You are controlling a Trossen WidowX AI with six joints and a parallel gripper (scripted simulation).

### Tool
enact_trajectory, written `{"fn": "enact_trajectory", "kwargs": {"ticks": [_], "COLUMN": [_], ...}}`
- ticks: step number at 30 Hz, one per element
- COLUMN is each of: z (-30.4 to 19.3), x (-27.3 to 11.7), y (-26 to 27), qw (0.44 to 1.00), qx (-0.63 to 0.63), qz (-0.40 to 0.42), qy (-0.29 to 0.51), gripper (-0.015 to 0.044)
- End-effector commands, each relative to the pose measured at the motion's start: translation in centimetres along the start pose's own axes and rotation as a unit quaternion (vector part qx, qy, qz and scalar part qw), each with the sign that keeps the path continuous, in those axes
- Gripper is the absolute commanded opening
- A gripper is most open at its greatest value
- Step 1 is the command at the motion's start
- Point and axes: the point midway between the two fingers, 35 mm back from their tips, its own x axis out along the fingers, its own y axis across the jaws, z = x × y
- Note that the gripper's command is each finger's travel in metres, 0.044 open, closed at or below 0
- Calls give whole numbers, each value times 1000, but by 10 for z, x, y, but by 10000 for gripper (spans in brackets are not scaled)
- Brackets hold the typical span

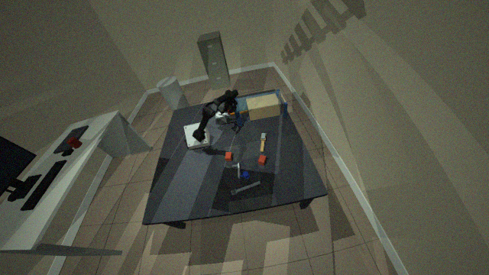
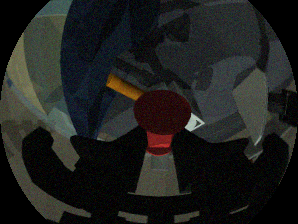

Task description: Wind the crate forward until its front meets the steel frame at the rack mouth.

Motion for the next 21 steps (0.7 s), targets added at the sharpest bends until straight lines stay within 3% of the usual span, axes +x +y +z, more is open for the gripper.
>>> {"fn": "enact_trajectory", "kwargs": {"ticks": [1, 21], "z": [-5, -26], "x": [5, 14], "y": [11, 34], "qw": [1000, 1000], "qx": [1, 1], "qz": [4, 5], "qy": [-1, 0], "gripper": [0, 0]}}
